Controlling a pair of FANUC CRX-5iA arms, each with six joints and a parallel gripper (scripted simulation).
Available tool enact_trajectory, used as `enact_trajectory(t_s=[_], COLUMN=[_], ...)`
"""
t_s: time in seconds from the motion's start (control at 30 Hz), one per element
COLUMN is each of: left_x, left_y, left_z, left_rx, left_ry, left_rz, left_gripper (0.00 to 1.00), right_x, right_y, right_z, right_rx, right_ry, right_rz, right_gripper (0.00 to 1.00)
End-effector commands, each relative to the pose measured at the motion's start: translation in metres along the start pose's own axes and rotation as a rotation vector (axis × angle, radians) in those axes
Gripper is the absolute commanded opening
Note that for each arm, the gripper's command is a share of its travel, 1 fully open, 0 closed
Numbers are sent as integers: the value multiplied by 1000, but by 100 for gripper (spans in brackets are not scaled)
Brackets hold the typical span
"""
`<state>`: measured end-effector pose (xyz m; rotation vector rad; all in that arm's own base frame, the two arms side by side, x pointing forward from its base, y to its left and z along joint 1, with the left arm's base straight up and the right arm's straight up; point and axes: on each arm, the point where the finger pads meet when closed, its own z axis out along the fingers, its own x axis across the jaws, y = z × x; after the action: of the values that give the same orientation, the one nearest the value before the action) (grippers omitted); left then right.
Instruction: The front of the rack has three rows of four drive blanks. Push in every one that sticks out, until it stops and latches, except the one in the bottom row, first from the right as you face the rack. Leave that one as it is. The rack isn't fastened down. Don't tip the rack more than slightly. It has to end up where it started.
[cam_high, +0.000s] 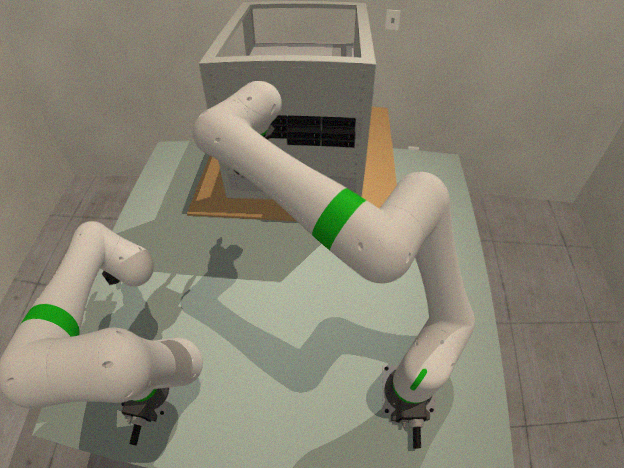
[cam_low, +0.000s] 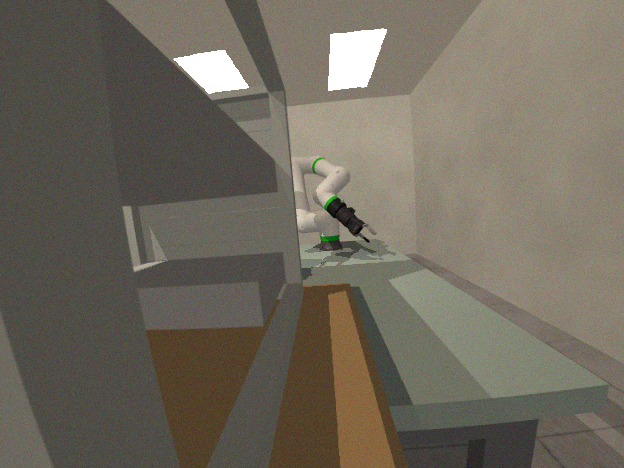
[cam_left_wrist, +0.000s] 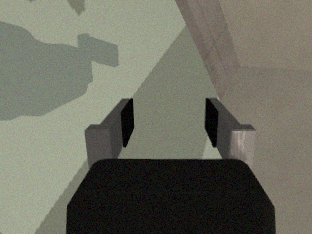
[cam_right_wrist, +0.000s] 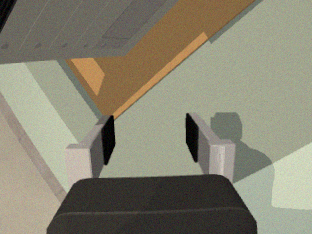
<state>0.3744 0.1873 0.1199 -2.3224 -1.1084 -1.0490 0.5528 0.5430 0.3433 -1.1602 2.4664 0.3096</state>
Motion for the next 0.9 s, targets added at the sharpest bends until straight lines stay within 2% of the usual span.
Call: enact_trajectory(t_s=[0.0, 0.2, 0.27, 0.53, 0.77, 0.83, 0.87], left_x=[13, 34, 34, 60, 78, 78, 80], left_y=[-19, -60, -60, -132, -201, -201, -211], left_z=[6, 13, 13, 18, 12, 12, 10], left_rx=[60, 182, 182, 375, 548, 548, 572], left_ry=[-20, -62, -62, -133, -204, -204, -214], left_rz=[-74, -230, -230, -501, -781, -781, -823], left_gripper=[100, 100, 100, 100, 100, 100, 100], right_x=[-1, -1, -1, -1, -1, -1, -1], right_y=[0, 0, 0, 0, 0, 0, 0], right_z=[-2, -2, -2, -2, -2, -2, -2], right_rx=[1, 1, 1, 1, 1, 1, 1], right_ry=[-3, -3, -3, -3, -3, -3, -3], right_rz=[0, 0, 0, 0, 0, 0, 0], right_gripper=[100, 100, 100, 100, 100, 100, 100])
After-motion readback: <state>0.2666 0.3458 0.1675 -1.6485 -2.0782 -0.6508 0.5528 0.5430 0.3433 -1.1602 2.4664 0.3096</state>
